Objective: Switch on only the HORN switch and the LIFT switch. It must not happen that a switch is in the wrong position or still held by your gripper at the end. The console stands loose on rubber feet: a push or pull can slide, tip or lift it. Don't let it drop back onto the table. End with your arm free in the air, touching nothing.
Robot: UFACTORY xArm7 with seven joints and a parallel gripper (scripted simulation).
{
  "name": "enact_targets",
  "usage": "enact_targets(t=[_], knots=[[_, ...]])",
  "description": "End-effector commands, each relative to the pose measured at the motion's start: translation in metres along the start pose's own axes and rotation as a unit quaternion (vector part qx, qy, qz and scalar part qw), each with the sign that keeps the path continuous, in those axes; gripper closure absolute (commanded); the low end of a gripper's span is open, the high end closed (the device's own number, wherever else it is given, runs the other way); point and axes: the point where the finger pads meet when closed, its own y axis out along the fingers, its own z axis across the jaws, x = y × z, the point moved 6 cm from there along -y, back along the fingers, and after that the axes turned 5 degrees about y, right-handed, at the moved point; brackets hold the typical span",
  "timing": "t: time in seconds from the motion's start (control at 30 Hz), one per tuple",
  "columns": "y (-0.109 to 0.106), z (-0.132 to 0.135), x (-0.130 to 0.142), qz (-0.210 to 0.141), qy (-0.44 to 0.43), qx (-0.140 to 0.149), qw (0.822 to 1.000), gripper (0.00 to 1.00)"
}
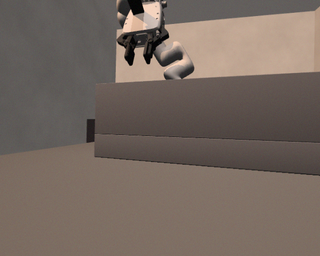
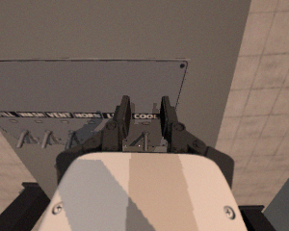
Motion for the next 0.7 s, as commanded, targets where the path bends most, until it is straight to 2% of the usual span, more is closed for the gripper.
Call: enact_targets(t=[0.0, 0.17, 0.47, 0.67], knots=[[-0.008, -0.001, -0.002, 0.003, 0.000, -0.001, 1.000, 1.00], [-0.018, -0.001, -0.002, 0.003, 0.000, -0.001, 1.000, 1.00], [-0.056, 0.000, -0.002, 0.003, 0.000, -0.001, 1.000, 1.00], [-0.069, 0.000, -0.001, 0.003, 0.000, -0.001, 1.000, 1.00]])
